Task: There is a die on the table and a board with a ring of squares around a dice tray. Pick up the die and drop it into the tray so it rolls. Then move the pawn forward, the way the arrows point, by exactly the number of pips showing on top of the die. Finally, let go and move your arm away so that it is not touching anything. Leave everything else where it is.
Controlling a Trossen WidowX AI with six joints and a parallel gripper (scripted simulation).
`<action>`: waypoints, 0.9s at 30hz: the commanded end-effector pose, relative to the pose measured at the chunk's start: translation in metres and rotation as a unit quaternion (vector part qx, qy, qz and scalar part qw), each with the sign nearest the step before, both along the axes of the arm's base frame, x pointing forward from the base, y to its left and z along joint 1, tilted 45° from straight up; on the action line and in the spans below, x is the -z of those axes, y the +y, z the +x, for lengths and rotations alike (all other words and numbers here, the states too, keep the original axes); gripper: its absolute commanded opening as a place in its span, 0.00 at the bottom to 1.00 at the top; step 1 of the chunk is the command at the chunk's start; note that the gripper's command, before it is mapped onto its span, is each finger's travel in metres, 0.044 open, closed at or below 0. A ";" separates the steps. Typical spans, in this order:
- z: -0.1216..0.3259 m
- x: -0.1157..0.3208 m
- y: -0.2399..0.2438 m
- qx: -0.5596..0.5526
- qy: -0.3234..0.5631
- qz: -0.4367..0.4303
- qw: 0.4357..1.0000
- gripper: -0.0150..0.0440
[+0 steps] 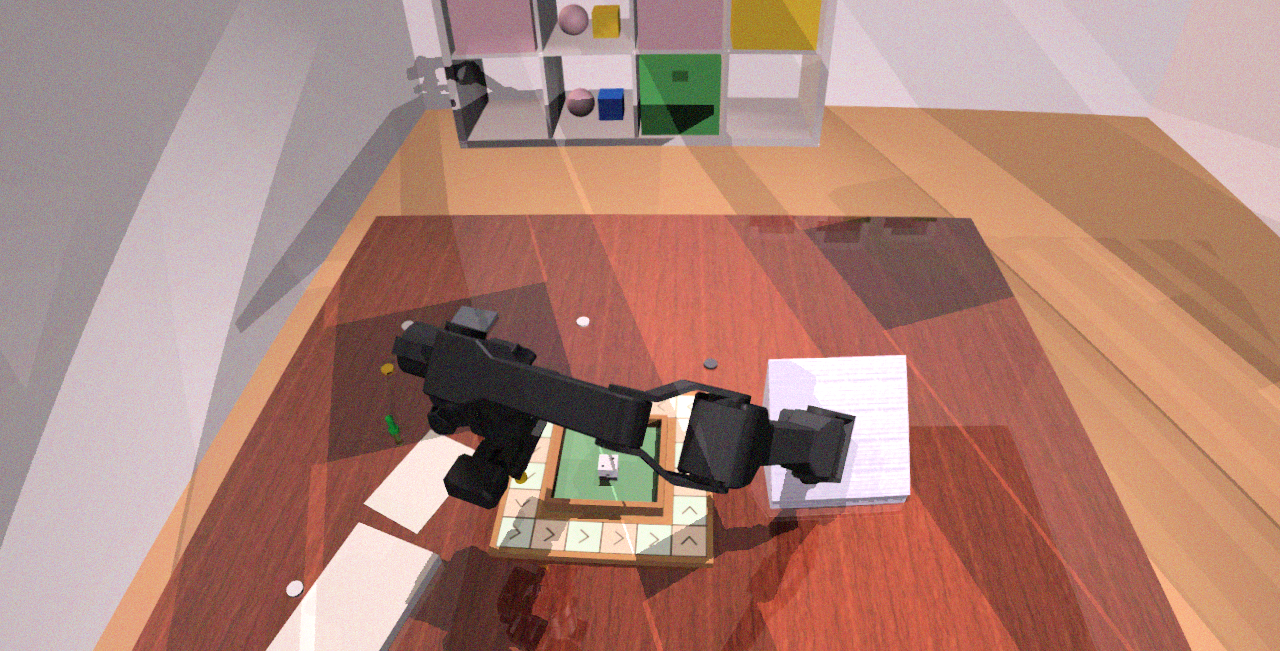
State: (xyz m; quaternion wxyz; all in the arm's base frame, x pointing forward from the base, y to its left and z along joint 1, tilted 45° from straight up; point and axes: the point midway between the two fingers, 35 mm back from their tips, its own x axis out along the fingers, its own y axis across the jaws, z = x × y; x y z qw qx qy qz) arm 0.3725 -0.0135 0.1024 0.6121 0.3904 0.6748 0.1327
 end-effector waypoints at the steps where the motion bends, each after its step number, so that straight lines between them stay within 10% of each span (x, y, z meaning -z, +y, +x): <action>1: -0.006 0.003 0.015 0.000 0.002 0.003 1.000 0.25; 27: -0.023 0.038 0.073 0.000 0.002 0.007 1.000 0.25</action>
